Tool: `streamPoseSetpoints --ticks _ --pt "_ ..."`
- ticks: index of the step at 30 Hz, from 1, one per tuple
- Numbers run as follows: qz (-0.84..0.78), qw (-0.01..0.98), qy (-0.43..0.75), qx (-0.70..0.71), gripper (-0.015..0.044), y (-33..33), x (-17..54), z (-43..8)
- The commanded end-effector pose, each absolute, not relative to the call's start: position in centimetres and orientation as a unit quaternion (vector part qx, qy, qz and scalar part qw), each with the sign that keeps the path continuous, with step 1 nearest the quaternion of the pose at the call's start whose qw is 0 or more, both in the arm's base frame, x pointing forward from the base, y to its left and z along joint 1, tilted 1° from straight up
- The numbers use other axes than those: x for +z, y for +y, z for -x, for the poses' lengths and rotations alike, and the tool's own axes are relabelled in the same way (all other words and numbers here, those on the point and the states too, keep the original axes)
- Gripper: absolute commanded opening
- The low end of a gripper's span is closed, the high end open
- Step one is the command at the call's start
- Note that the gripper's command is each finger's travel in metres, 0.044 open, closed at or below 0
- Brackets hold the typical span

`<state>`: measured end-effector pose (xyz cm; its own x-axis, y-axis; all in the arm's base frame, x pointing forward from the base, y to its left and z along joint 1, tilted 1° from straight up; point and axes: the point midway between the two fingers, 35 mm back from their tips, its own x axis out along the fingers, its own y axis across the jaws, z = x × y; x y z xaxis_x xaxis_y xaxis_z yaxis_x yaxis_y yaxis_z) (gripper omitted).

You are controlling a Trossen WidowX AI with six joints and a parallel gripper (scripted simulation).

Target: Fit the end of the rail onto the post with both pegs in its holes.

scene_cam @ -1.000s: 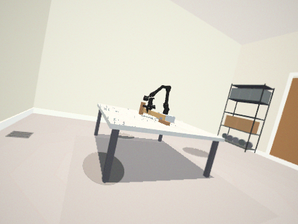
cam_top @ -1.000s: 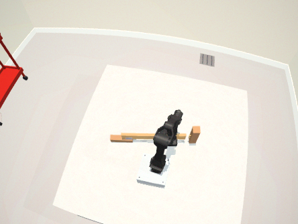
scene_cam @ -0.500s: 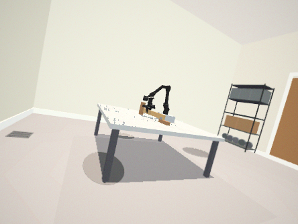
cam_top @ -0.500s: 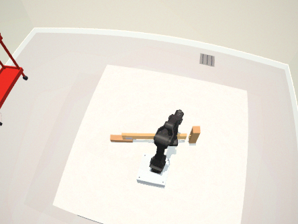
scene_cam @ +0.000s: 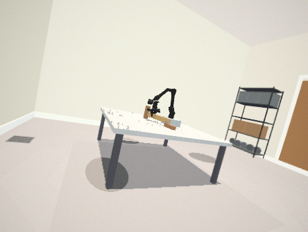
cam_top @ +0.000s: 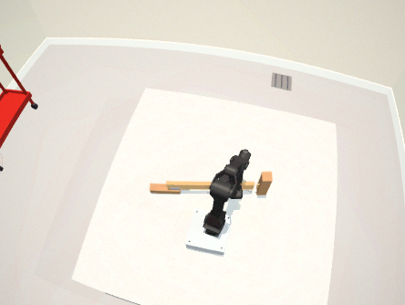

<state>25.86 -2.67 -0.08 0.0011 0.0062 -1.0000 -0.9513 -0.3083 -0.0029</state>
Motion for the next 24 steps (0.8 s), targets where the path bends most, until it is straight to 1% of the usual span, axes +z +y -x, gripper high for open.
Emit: streamPoseSetpoints --ticks 1,24 --pt "0.574 0.419 0.412 0.571 0.0 -2.87 0.09 -26.22" --pt "0.574 0.419 0.412 0.57 0.0 -3.55 0.16 -26.47"
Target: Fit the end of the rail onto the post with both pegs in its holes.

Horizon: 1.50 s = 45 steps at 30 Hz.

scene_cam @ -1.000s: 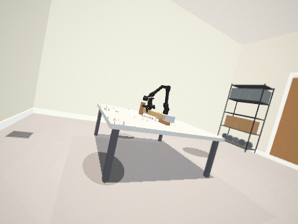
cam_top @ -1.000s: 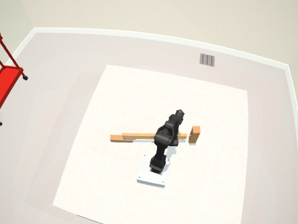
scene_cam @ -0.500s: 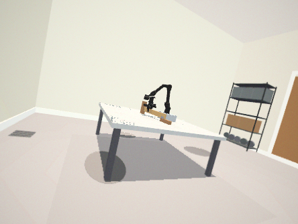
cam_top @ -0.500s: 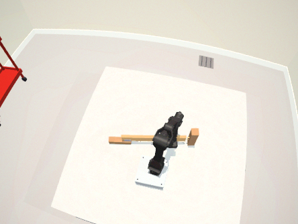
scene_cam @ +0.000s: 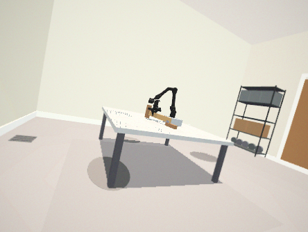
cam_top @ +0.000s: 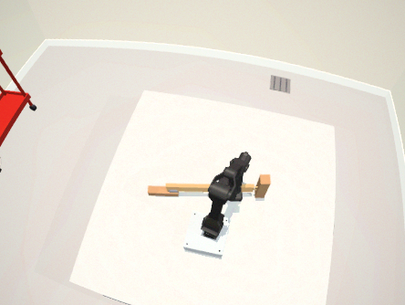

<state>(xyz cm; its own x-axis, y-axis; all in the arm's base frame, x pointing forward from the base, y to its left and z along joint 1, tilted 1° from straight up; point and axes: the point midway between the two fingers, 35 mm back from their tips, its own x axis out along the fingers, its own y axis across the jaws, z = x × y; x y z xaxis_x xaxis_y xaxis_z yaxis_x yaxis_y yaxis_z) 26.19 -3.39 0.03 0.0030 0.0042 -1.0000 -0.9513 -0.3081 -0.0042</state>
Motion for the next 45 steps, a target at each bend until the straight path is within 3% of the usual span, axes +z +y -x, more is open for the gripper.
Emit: streamPoseSetpoints --ticks 1,45 --pt "0.574 0.419 0.412 0.57 0.0 -3.6 0.2 -26.5" --pt "0.574 0.418 0.412 0.57 0.0 -4.9 0.2 -26.8"
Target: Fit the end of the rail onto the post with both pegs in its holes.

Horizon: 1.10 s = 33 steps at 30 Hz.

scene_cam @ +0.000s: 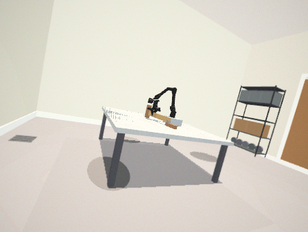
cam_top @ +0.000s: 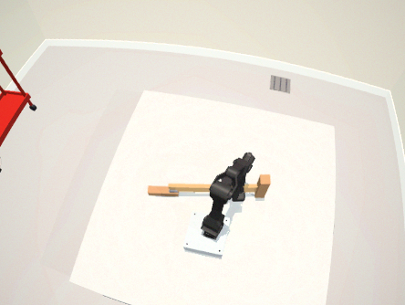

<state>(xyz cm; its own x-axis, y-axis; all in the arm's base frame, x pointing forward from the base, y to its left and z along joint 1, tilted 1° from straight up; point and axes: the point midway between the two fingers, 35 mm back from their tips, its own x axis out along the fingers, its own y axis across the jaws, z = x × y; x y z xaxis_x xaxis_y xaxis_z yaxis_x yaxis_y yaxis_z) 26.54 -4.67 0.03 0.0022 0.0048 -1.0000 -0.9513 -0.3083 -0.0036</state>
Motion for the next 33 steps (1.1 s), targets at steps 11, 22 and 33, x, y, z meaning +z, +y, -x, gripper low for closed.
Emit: streamPoseSetpoints --ticks 11,22,33 --pt "0.574 0.418 0.413 0.57 0.0 -5.18 0.09 -26.95" --pt "0.571 0.418 0.414 0.573 0.0184 -5.06 -0.05 -26.67" --pt "0.571 0.418 0.414 0.573 0.044 -5.06 -0.05 -26.67"
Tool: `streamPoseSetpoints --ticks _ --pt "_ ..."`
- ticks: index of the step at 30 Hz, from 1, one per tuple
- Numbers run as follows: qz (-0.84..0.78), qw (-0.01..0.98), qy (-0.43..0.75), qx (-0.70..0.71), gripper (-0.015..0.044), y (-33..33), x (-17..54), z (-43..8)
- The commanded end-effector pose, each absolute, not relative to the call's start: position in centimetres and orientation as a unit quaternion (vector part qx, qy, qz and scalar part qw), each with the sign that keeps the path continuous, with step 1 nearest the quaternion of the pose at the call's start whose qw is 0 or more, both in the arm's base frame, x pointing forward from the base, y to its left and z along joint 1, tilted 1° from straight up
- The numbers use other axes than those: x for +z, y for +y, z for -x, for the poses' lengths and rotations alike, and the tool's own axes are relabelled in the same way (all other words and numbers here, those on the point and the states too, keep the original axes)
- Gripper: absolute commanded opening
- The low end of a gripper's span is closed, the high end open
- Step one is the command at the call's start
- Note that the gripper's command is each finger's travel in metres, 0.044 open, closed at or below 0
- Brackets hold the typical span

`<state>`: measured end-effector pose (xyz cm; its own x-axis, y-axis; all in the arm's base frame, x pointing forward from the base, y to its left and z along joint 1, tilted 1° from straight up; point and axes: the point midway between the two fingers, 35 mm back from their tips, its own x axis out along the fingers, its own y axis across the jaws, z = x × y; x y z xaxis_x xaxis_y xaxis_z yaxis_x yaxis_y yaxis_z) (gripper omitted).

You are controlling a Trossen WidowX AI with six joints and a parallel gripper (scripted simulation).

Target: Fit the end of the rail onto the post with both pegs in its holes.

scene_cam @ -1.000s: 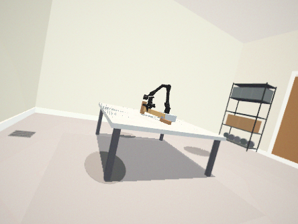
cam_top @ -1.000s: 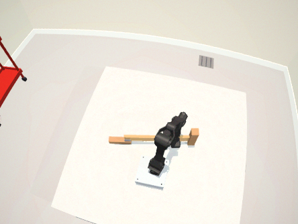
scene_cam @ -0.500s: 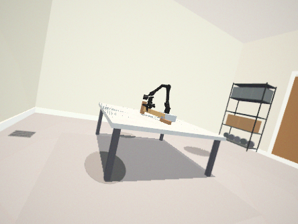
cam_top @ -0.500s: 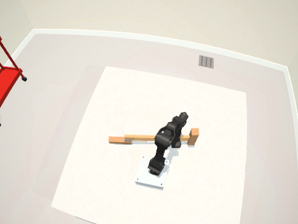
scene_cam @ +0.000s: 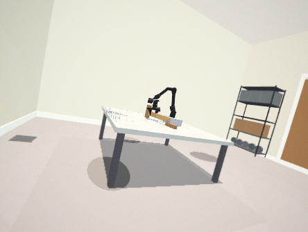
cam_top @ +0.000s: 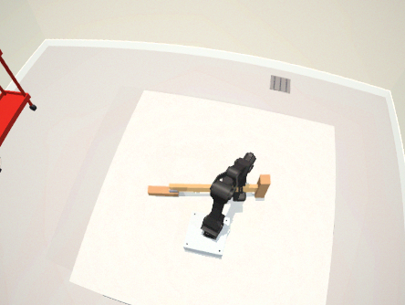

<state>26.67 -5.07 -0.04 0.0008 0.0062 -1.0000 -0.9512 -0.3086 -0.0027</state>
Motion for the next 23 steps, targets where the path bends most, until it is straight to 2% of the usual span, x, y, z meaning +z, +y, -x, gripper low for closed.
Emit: streamPoseSetpoints --ticks 1,9,23 --pt "0.571 0.418 0.414 0.573 0.044 -5.1 0.0 -26.7" --pt "0.574 0.419 0.412 0.571 0.044 -2.2 3.0 -25.7" --pt "0.574 0.419 0.412 0.571 0.044 -2.2 3.0 -25.7"
